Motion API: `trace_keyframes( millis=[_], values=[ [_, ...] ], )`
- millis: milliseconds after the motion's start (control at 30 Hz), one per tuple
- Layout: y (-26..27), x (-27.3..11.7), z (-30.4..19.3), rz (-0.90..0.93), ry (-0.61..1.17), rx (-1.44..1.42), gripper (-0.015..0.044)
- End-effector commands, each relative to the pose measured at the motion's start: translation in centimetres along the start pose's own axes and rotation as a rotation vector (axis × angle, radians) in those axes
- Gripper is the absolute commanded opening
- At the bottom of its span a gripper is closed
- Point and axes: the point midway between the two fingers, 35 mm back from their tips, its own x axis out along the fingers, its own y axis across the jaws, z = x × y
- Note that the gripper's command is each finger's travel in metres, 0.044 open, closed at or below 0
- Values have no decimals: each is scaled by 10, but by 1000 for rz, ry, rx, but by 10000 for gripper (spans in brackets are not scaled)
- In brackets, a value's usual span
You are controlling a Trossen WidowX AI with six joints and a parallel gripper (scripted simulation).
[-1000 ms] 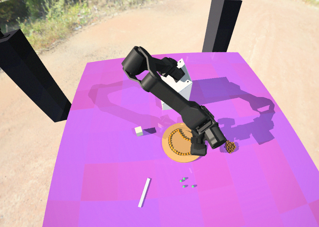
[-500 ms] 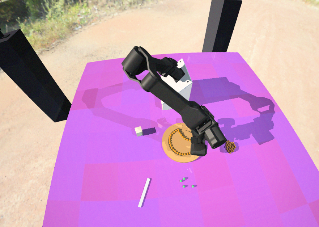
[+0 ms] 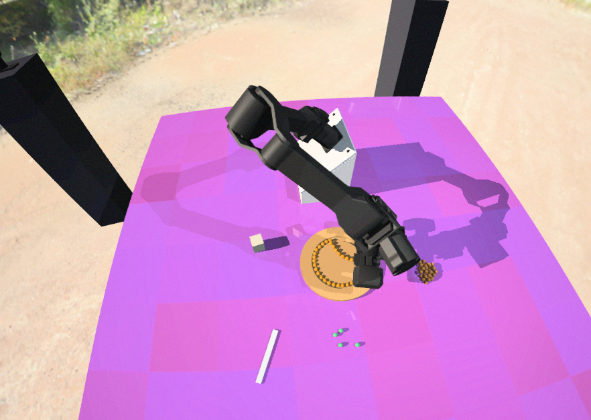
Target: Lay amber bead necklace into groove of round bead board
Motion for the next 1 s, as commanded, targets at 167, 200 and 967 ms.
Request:
trace_keyframes(
  millis=[167, 200, 967],
  values=[
    [3, -6, 1, 1, 6, -4, 0],
    [5, -6, 2, 1, 6, -4, 0],
    [12, -1, 10, -4, 5, -1, 131]
  ],
)
